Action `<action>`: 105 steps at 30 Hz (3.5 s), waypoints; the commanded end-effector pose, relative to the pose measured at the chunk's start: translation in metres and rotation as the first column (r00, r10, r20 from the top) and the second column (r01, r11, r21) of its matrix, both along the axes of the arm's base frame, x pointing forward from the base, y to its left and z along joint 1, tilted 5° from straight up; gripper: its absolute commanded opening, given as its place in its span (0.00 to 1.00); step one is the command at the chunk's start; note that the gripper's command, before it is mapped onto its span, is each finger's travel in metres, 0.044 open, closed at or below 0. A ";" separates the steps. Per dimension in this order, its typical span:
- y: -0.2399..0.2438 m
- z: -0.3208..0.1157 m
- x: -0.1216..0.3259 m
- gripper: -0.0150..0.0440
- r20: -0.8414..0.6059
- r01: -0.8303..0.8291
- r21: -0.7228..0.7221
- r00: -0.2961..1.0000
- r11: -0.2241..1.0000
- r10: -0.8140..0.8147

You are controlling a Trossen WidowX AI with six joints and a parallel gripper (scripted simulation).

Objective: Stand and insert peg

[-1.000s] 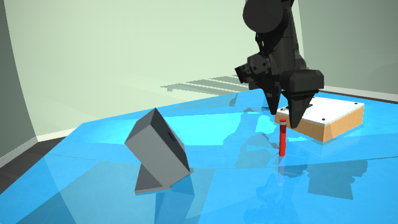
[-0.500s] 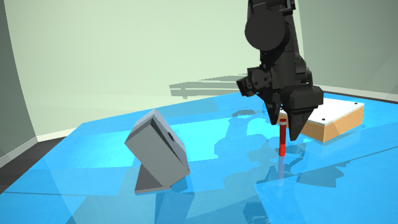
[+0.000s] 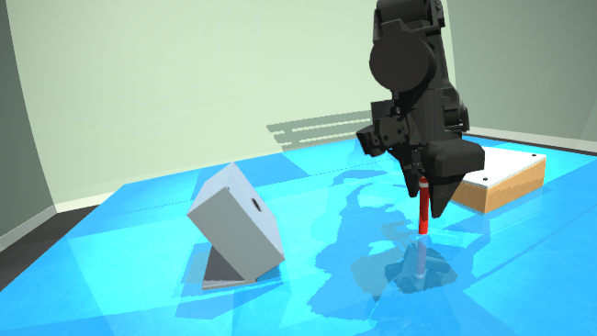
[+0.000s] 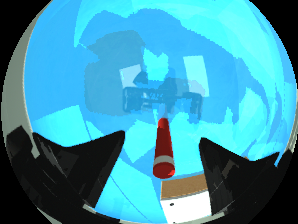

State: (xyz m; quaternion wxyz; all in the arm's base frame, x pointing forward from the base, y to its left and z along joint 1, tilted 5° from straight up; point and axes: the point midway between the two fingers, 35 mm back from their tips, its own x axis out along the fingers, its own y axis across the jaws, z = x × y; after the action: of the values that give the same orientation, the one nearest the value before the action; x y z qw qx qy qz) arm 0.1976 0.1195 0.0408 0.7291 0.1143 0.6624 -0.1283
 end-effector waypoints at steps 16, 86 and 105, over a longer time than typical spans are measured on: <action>0.000 0.001 0.000 0.25 0.002 0.000 0.002 1.000 1.000 0.000; -0.003 0.064 0.030 0.25 0.322 0.201 0.081 0.922 0.976 -0.217; -0.007 0.061 0.042 0.25 0.442 0.286 0.163 0.834 0.944 -0.329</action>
State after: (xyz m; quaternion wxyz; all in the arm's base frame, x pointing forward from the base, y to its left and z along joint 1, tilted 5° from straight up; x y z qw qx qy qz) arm 0.2383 0.1136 0.1025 0.8272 0.2673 0.4606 -0.1793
